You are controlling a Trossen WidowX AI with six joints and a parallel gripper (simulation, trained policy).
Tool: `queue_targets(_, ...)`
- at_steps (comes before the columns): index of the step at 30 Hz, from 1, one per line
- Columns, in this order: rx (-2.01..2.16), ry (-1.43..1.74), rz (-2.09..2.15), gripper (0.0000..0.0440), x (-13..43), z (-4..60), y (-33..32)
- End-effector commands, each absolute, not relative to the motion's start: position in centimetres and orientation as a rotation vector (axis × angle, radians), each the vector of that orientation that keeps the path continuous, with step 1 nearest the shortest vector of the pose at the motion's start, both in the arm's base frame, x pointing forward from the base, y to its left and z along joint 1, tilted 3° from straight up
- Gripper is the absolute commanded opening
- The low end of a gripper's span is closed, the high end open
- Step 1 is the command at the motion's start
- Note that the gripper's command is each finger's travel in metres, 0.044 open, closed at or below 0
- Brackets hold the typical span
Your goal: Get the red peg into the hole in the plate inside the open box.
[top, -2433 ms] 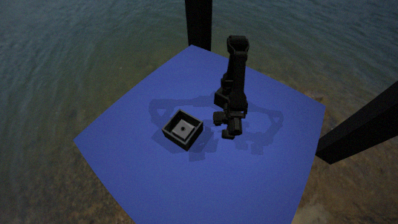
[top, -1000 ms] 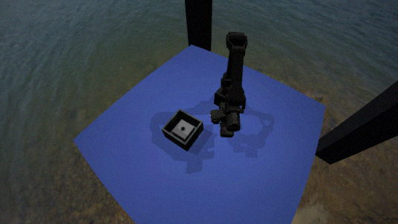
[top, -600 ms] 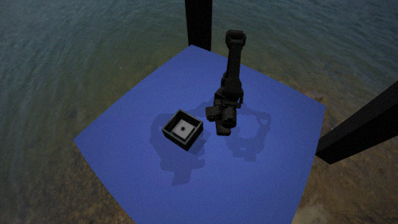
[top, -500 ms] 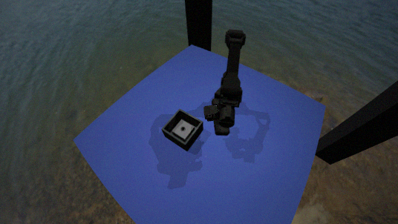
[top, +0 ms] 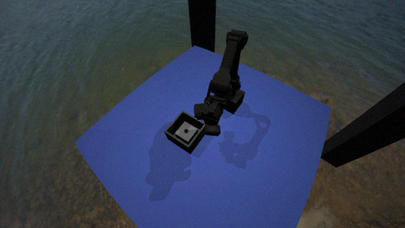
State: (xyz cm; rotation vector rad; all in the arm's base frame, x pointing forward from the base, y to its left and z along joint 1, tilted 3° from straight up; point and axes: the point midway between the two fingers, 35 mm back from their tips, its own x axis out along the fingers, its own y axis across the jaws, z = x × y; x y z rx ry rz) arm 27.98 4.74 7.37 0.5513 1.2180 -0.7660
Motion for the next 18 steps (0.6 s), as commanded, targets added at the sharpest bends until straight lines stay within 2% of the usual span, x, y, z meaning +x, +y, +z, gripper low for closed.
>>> queue_targets(1, 0.564, 1.215, -0.774, 0.0, 28.8, 7.4, 3.6)
queue_targets(18, 0.661, 1.176, -0.838, 0.0001, 32.4, 6.5, -2.3)
